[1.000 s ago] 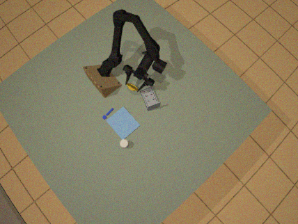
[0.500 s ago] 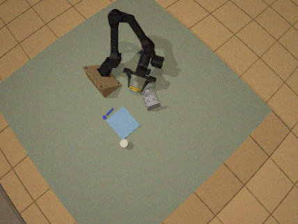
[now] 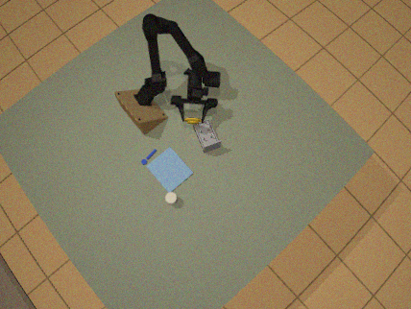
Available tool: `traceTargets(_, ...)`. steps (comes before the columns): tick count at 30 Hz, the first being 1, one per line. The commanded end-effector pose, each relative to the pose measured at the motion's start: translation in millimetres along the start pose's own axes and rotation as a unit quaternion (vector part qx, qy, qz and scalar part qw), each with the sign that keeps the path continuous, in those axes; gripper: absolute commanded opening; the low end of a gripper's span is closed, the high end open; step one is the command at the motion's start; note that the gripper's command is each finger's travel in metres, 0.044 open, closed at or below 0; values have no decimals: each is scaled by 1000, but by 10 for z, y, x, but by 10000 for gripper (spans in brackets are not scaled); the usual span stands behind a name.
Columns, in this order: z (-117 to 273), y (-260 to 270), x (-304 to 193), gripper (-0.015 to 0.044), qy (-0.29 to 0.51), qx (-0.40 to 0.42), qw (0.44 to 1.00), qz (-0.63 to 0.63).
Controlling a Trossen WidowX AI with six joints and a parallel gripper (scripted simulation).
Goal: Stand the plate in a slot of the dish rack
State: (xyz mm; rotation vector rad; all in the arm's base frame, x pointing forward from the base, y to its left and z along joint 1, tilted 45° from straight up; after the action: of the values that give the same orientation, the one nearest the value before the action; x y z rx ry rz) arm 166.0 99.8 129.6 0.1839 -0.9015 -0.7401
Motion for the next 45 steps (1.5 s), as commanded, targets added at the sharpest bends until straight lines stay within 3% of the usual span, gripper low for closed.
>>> traceTargets(1, 46, 9, -5, 0, -31, 39, 999, -5)
traceTargets(20, 308, 41, -37, 0, -129, 191, 972, -51)
traceTargets(45, 127, 151, -239, 0, -127, 192, 972, -54)
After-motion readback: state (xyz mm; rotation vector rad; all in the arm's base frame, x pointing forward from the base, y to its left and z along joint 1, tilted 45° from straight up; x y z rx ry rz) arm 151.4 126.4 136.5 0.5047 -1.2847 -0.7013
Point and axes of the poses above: the point midway between the two fingers, 35 mm back from their tips, its own z axis back along the fingers, its own y axis across the jaws, x = y × z, the point moved 3 cm from there along z, back along the fingers
